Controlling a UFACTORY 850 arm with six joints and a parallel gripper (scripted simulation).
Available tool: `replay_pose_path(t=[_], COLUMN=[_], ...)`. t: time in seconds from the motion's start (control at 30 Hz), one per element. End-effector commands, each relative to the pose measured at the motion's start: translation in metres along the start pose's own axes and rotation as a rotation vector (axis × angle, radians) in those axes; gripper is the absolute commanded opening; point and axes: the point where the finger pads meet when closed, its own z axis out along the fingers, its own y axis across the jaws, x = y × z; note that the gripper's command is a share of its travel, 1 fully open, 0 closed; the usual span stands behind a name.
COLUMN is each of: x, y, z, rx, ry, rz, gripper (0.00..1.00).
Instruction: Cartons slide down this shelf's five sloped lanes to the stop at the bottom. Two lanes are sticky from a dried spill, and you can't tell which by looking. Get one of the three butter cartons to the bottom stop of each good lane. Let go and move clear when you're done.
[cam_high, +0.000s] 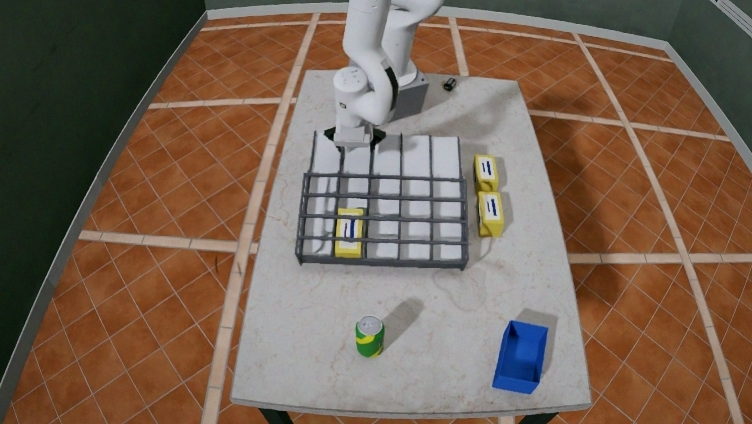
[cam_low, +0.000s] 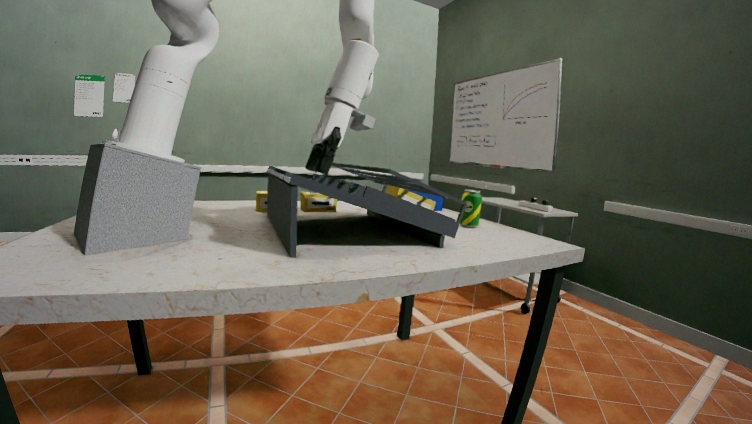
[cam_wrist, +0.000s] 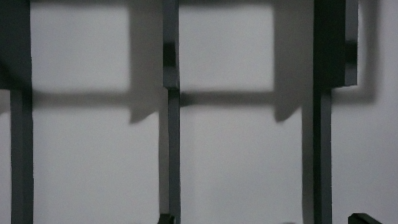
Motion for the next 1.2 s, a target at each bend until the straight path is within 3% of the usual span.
replay_pose_path(t=[0.0, 0.13, 0.17, 1.17], x=[0.001, 0.001, 0.000, 0.000], y=[0.000, 0.000, 0.000, 0.000], z=[-0.001, -0.001, -0.029, -0.028], rx=[0.000, 0.000, 0.000, 0.000], ry=[0.001, 0.001, 0.001, 0.001], rz=[0.000, 0.000, 0.000, 0.000], gripper=[1.00, 1.00, 1.00, 1.00])
